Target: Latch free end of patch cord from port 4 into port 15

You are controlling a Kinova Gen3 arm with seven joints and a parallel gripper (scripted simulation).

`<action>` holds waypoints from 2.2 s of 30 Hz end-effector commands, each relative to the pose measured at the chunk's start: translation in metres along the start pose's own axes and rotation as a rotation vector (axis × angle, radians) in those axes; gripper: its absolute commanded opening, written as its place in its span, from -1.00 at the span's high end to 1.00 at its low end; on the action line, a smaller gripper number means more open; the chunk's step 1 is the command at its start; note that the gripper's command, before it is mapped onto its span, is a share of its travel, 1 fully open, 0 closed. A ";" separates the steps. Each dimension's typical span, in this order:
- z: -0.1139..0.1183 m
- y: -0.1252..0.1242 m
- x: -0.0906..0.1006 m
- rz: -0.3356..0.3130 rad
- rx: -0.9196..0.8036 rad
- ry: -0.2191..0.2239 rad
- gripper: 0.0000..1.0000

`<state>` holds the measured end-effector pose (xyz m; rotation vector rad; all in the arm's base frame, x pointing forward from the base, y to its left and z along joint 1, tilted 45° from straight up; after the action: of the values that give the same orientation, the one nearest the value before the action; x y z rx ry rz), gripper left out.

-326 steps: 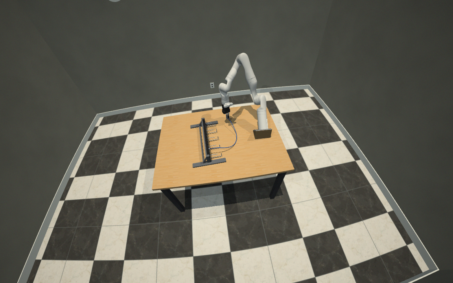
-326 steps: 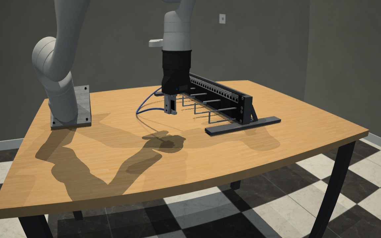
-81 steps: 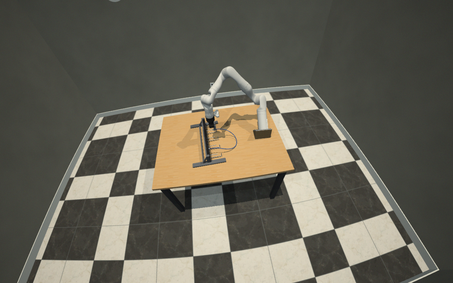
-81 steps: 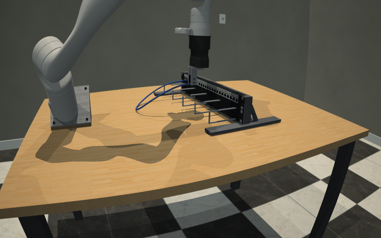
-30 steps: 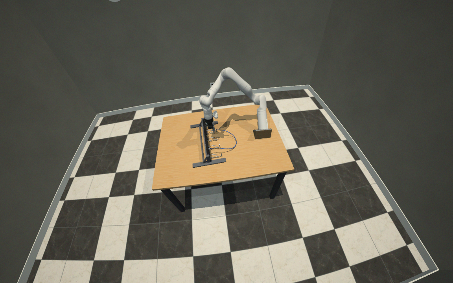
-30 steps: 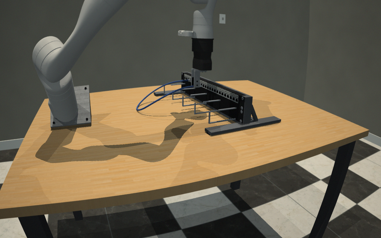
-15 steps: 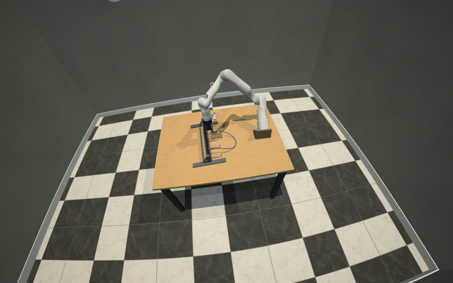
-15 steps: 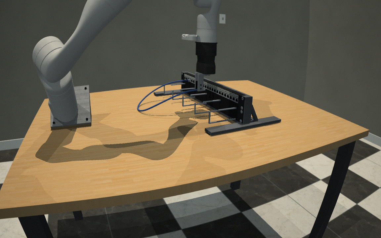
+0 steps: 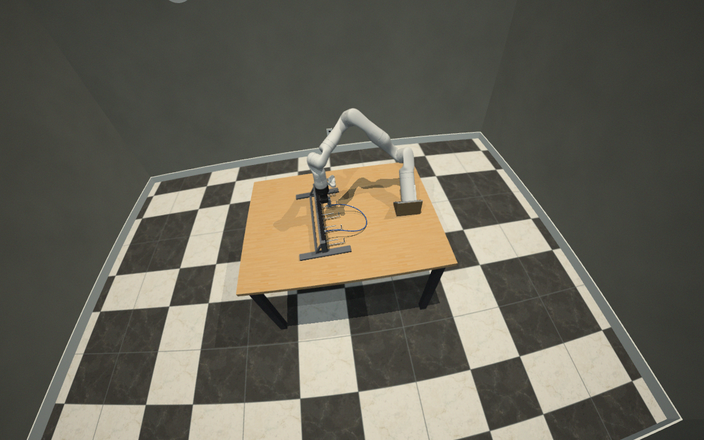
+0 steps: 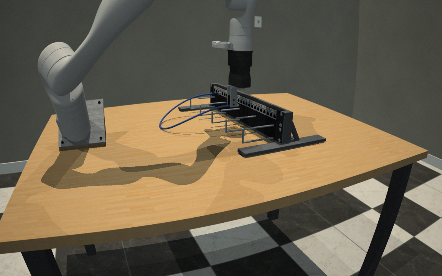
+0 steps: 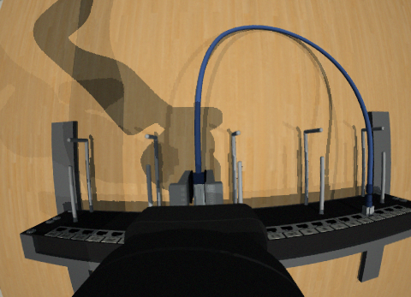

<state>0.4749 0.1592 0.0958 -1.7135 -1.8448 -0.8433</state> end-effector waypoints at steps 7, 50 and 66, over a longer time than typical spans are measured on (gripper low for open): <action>0.000 0.000 0.001 -0.002 0.000 0.001 1.00; 0.007 0.025 0.001 -0.002 0.000 0.001 1.00; 0.008 0.027 0.001 -0.002 0.000 0.001 1.00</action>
<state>0.5016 0.1651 0.0941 -1.7134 -1.8449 -0.8428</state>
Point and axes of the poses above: the point where the finger pads meet when closed, its own x axis back along the fingers, its own z axis across the jaws, y = z × x, the point moved 9 cm from there along x, back along the fingers, and after that the axes turned 15 degrees about -x, right-handed, at the moved point
